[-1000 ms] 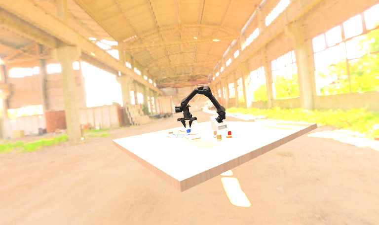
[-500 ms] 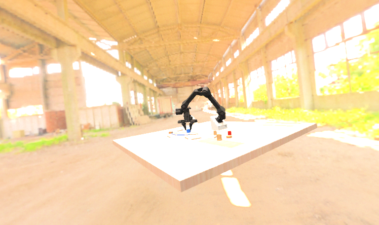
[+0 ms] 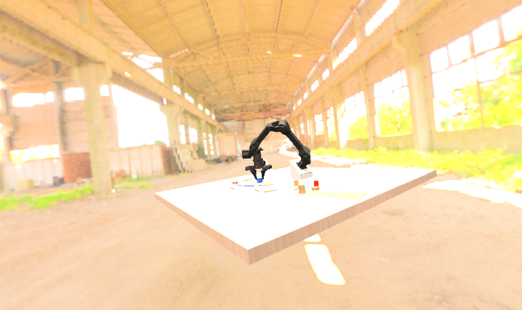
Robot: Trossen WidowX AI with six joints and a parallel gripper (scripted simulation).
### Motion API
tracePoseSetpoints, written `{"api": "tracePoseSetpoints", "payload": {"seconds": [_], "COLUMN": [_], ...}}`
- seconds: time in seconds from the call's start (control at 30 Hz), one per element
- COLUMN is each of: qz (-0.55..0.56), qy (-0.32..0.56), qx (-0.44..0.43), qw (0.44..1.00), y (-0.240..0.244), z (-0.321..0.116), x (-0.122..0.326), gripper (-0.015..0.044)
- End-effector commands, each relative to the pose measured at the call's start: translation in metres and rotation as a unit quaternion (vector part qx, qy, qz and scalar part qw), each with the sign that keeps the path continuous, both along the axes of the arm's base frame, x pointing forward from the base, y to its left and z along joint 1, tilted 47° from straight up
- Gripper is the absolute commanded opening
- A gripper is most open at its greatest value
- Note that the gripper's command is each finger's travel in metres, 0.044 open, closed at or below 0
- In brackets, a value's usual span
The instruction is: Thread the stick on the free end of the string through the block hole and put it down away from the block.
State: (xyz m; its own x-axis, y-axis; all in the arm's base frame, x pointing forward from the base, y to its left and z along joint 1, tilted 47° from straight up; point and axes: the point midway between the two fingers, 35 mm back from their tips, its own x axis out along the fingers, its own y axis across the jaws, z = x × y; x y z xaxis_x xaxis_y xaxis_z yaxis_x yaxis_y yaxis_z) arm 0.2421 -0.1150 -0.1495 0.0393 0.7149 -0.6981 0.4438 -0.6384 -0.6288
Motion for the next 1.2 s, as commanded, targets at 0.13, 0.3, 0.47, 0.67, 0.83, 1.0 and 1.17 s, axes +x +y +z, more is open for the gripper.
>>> {"api": "tracePoseSetpoints", "payload": {"seconds": [0.13,0.3,0.47,0.67,0.83,1.0,1.17], "qz": [0.0,0.0,0.0,0.0,0.0,0.0,0.0], "qy": [0.0,0.0,0.0,0.0,0.0,0.0,0.0], "qx": [0.0,0.0,0.0,0.0,0.0,0.0,0.0], "qw": [1.0,1.0,1.0,1.0,1.0,1.0,1.0], "y": [0.0001,0.0001,0.0001,-0.0006,-0.0031,-0.0055,-0.0079], "z": [0.0,0.0,0.0,0.0006,0.0028,0.0051,0.0073], "x": [-0.0001,-0.0001,-0.0001,-0.0001,-0.0002,-0.0003,-0.0005], "gripper": [0.0157,0.0065,0.0012,0.0,0.0,0.0,0.0]}}
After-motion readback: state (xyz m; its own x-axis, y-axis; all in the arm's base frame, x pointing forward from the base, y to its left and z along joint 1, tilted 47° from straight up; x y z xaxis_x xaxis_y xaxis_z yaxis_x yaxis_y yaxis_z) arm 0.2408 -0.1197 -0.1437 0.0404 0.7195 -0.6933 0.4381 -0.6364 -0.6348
